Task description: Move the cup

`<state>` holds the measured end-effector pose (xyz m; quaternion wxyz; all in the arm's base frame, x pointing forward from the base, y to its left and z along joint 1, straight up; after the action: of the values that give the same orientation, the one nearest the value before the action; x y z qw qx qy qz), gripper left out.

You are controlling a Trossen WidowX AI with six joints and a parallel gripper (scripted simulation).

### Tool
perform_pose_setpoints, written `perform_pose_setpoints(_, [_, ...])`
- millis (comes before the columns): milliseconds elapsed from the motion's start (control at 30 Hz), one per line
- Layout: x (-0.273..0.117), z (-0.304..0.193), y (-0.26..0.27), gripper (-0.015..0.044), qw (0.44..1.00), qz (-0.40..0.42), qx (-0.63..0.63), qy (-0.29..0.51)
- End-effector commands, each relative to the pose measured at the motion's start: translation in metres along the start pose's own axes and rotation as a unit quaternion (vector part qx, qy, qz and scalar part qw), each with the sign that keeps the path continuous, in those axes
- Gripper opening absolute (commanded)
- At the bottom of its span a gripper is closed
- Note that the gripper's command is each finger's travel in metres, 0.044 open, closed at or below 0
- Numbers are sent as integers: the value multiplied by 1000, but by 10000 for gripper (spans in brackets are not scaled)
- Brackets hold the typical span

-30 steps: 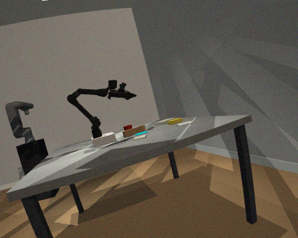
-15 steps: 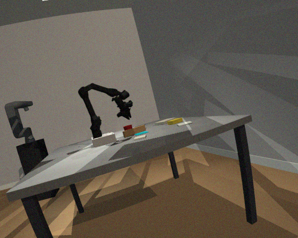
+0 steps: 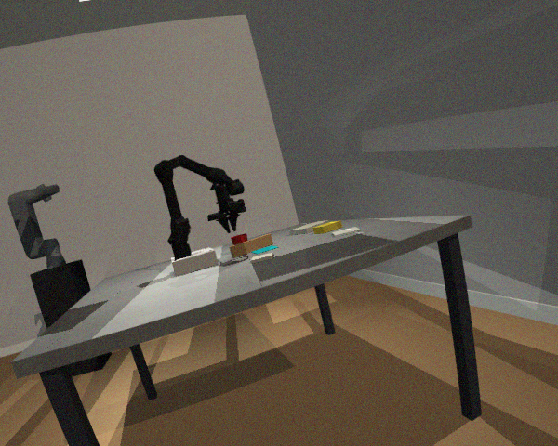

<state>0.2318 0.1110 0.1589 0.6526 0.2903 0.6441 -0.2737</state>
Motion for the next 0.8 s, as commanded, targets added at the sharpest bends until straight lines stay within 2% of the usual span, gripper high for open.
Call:
perform_pose_setpoints(0, [4,0,1,148,1000,-3,4,-1])
perform_pose_setpoints(767, [42,1,1,148,1000,-3,4,-1])
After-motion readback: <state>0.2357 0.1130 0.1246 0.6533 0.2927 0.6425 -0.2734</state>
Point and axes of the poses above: the point midway between the two fingers, 35 mm back from their tips, its own x axis out along the fingers, its own y axis across the jaws, z = x × y, the point moved 8 cm from there along -x, back along the fingers, and after that the axes turned 7 degrees about -x, right-handed, at the moved point
